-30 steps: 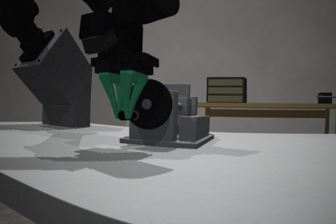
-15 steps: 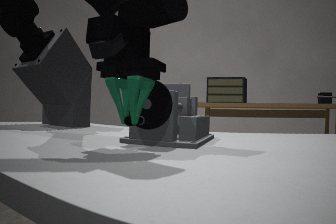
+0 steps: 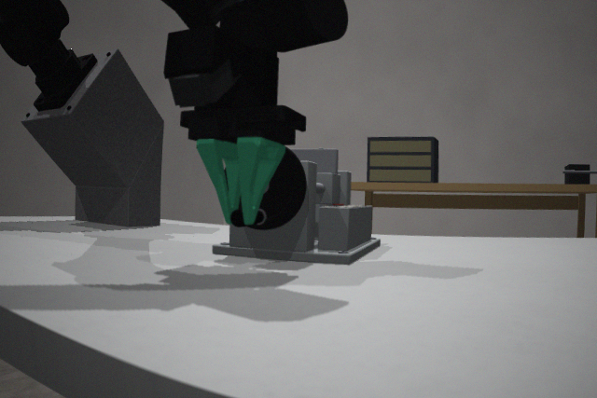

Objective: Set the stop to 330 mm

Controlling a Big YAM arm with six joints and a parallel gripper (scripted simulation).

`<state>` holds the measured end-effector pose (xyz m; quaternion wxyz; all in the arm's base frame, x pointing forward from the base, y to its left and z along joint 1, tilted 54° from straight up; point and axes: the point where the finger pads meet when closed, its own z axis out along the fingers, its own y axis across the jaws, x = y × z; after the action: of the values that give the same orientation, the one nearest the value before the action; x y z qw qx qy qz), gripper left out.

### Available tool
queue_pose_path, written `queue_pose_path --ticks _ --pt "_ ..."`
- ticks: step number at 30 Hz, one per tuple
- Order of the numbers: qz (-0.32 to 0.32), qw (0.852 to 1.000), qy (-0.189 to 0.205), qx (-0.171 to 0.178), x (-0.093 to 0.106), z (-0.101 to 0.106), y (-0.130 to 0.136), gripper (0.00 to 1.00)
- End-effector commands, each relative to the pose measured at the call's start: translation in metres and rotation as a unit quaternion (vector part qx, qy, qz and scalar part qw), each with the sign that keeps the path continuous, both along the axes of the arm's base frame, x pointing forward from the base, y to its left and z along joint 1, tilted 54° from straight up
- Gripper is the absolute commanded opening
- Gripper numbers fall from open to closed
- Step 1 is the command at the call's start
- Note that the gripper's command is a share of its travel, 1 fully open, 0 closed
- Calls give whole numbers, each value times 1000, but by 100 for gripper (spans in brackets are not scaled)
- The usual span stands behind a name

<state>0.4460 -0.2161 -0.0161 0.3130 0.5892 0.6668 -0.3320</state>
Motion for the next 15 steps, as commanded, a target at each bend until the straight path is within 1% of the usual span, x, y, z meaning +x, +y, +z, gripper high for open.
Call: queue_pose_path --ticks 1,5,6,9,10,12,15 --pt "-5 1000 -5 1 18 -7 -2 6" --pt "-8 1000 -5 2 19 -7 -4 6" --pt "-10 1000 -15 0 22 -6 -8 6" --pt "-10 1000 -15 0 22 -6 -8 6" --pt "-8 1000 -16 0 23 -6 -6 6" --pt "-1 1000 -5 2 25 -6 3 6" --pt "9 1000 -5 2 34 -5 16 6"
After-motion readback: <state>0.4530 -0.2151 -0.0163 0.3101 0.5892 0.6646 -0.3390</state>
